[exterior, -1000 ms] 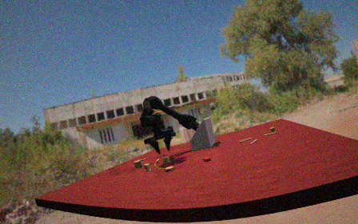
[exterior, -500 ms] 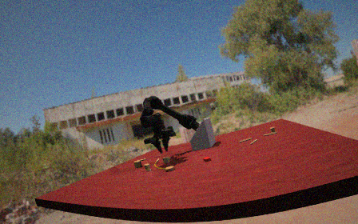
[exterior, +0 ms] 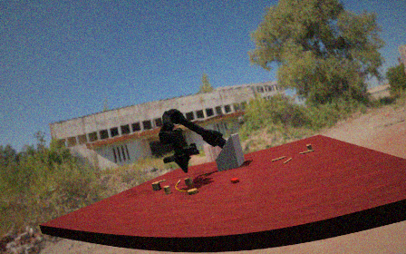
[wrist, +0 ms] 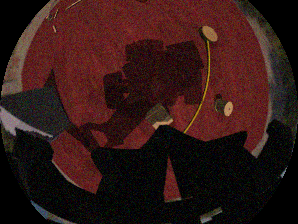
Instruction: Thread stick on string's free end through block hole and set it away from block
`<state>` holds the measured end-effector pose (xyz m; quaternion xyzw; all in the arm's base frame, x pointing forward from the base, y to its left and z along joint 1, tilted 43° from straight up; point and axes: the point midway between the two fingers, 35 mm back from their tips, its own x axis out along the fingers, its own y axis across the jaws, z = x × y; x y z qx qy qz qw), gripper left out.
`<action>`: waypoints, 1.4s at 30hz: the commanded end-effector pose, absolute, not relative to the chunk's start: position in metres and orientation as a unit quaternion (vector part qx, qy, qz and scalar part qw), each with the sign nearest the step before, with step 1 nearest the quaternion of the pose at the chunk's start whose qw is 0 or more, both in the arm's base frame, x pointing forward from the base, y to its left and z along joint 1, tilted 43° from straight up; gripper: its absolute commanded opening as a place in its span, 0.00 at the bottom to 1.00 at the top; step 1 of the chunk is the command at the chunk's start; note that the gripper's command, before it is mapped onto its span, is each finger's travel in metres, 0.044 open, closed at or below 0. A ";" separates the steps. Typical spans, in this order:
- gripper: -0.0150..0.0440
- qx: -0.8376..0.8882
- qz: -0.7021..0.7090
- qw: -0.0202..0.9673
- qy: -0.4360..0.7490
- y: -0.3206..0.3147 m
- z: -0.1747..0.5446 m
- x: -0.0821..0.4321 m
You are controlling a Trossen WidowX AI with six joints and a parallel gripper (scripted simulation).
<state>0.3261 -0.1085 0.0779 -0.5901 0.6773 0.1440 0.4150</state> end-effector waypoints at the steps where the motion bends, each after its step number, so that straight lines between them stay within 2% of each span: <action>1: 0.25 -0.590 0.144 0.415 0.677 -0.109 0.078 0.326; 7: 0.25 -0.590 0.144 0.415 0.677 -0.109 0.078 0.326; 16: 0.65 -0.590 0.144 0.415 0.677 -0.109 0.078 0.326; 17: 0.66 -0.590 0.144 0.415 0.677 -0.109 0.078 0.326; 18: 0.66 -0.590 0.144 0.415 0.677 -0.109 0.078 0.326; 27: 0.26 -0.590 0.144 0.415 0.677 -0.109 0.078 0.326; 41: 0.25 -0.590 0.144 0.415 0.677 -0.109 0.078 0.326; 42: 0.30 -0.586 0.138 0.420 0.679 -0.109 0.078 0.326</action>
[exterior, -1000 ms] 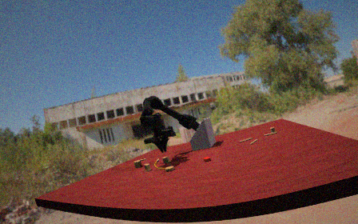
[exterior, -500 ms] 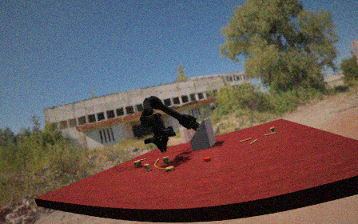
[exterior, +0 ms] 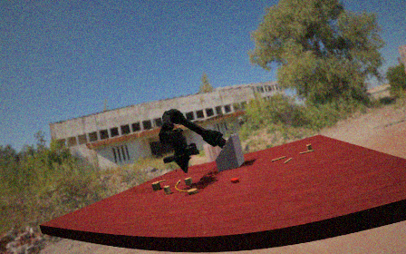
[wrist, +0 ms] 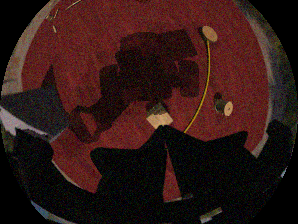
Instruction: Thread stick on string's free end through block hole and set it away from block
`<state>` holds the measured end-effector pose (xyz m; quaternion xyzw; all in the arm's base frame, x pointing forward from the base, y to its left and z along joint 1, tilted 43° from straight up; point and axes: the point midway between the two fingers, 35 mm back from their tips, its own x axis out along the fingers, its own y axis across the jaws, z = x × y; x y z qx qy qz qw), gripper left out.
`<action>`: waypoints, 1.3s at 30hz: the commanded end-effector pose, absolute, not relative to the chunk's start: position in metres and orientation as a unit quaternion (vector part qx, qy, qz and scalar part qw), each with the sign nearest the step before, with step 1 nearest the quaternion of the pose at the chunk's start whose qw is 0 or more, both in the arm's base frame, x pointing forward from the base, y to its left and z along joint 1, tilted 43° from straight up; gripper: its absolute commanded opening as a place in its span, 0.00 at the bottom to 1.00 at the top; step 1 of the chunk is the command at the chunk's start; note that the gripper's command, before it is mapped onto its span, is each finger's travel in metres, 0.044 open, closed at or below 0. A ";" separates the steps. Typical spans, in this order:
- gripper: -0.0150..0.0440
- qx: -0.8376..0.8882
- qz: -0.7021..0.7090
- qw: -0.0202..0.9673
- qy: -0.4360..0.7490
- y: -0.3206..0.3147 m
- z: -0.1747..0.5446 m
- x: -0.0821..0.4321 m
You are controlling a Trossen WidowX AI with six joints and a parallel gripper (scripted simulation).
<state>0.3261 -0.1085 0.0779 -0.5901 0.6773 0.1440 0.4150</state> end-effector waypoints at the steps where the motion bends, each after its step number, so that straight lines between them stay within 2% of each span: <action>1: 0.34 -0.575 0.120 0.435 0.682 -0.110 0.079 0.325; 9: 0.70 -0.347 -0.167 0.632 0.672 -0.127 0.094 0.317; 16: 1.00 -0.090 -0.402 0.716 0.564 -0.142 0.107 0.308; 20: 1.00 0.057 -0.509 0.719 0.470 -0.150 0.115 0.302; 27: 1.00 0.219 -0.603 0.687 0.341 -0.159 0.123 0.295; 39: 1.00 0.464 -0.687 0.553 0.082 -0.173 0.137 0.282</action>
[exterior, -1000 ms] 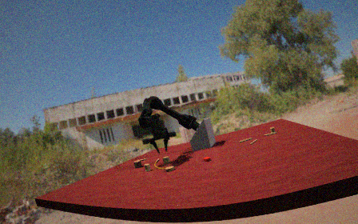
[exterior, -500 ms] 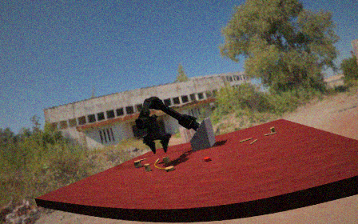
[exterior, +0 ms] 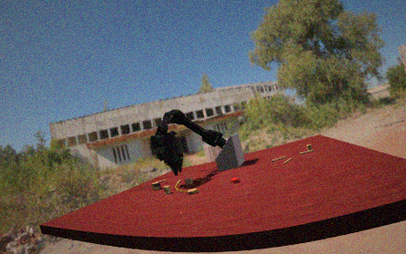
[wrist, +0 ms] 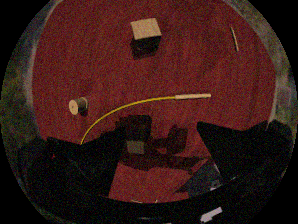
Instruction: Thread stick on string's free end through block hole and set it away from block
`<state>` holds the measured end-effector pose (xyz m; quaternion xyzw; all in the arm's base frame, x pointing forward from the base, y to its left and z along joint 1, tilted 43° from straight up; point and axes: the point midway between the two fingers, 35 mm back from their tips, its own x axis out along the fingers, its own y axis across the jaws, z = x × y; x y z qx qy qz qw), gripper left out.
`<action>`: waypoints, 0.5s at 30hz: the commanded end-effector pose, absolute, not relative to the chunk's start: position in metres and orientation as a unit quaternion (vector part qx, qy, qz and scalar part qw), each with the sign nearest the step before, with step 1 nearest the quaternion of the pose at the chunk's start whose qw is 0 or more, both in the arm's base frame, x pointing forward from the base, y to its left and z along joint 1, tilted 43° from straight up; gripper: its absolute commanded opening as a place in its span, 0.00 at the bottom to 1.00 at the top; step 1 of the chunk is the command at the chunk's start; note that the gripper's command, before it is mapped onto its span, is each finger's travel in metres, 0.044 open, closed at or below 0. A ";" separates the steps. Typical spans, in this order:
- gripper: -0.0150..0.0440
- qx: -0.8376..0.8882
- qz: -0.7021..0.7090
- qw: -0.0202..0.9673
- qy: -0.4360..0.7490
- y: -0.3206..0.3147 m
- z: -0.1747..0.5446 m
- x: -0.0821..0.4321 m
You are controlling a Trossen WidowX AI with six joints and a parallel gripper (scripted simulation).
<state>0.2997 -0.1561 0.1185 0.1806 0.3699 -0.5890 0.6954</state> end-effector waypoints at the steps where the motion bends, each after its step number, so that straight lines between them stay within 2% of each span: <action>1: 1.00 0.482 -0.690 0.537 0.059 -0.174 0.138 0.280; 10: 1.00 0.612 -0.679 0.383 -0.138 -0.182 0.146 0.272; 15: 1.00 0.614 -0.678 0.378 -0.143 -0.183 0.146 0.272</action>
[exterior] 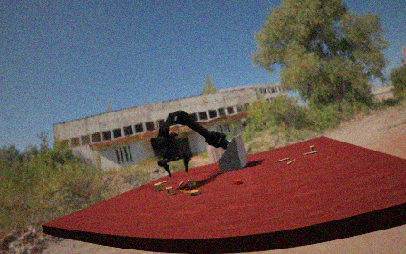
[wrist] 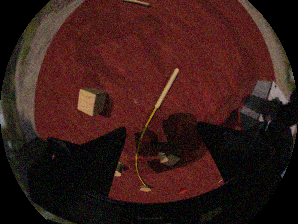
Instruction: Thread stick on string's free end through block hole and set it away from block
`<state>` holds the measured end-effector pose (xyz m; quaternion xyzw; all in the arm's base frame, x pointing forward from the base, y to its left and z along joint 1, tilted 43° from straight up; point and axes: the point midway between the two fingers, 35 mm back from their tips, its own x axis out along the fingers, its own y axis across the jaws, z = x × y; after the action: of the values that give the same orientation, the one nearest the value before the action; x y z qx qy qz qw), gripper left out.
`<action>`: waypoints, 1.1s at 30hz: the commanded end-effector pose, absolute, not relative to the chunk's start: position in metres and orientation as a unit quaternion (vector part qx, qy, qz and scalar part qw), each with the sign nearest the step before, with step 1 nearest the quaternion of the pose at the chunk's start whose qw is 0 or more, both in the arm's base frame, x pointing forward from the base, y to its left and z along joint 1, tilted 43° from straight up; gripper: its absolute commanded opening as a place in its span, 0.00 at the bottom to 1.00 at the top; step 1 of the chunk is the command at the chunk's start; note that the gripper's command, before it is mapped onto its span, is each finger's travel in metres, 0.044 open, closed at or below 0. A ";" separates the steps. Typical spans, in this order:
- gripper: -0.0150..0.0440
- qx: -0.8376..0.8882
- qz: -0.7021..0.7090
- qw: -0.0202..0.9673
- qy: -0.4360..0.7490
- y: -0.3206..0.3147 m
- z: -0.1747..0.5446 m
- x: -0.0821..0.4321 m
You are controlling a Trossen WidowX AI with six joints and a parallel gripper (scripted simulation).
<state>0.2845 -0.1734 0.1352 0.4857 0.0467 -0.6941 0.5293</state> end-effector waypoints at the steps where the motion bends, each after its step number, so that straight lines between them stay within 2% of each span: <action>1: 1.00 0.614 -0.678 0.378 -0.143 -0.183 0.146 0.272; 13: 1.00 0.614 -0.678 0.378 -0.143 -0.183 0.146 0.272; 25: 0.47 0.614 -0.678 0.378 -0.143 -0.183 0.146 0.272; 33: 0.46 0.614 -0.678 0.378 -0.143 -0.183 0.146 0.272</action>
<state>0.2718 -0.1828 0.1465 0.6115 -0.1410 -0.6788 0.3815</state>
